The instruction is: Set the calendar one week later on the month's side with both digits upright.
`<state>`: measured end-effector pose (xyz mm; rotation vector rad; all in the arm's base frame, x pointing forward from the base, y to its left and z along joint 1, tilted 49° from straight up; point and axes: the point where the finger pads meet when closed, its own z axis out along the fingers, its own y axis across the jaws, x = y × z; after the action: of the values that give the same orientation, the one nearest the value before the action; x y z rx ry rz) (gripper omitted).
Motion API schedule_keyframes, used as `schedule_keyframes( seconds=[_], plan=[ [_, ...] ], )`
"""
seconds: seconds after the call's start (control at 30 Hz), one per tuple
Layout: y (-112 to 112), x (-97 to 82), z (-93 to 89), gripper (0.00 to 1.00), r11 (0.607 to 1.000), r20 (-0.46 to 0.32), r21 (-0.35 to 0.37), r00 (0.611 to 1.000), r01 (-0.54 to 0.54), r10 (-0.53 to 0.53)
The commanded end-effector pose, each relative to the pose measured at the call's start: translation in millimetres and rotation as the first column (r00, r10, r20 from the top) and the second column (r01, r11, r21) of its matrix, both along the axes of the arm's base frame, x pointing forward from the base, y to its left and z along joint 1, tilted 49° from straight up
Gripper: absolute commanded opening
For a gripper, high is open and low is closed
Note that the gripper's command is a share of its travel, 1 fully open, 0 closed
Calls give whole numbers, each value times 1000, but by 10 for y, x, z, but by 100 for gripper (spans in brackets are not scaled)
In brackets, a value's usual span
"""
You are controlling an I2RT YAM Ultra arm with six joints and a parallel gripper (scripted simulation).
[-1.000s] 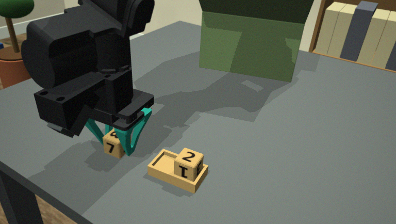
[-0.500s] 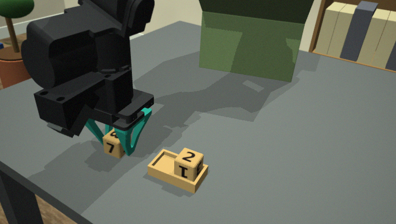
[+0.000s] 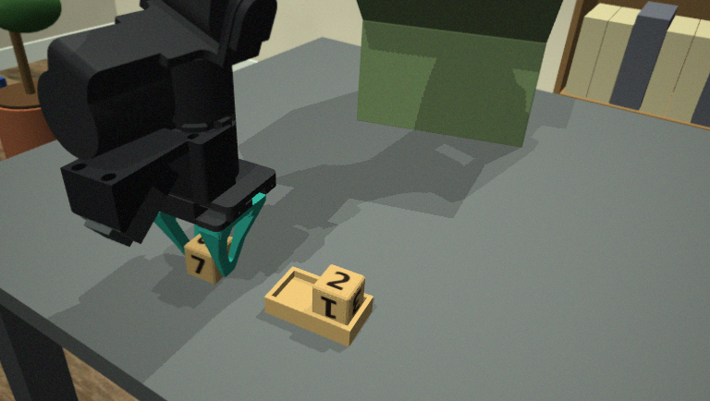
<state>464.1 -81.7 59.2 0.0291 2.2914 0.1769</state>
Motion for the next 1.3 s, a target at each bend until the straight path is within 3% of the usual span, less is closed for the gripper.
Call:
schedule_keyframes(
  seconds=[0.0, 0.8, 1.27],
  plan=[
    [-16, 15, 41, 27, 1000, 12, -3, 1000, 3, -3],
    [-20, -11, 64, 27, 1000, 12, -3, 1000, 3, -3],
    [-112, -616, 587, 27, 1000, 12, -4, 1000, 3, -3]
  ],
)
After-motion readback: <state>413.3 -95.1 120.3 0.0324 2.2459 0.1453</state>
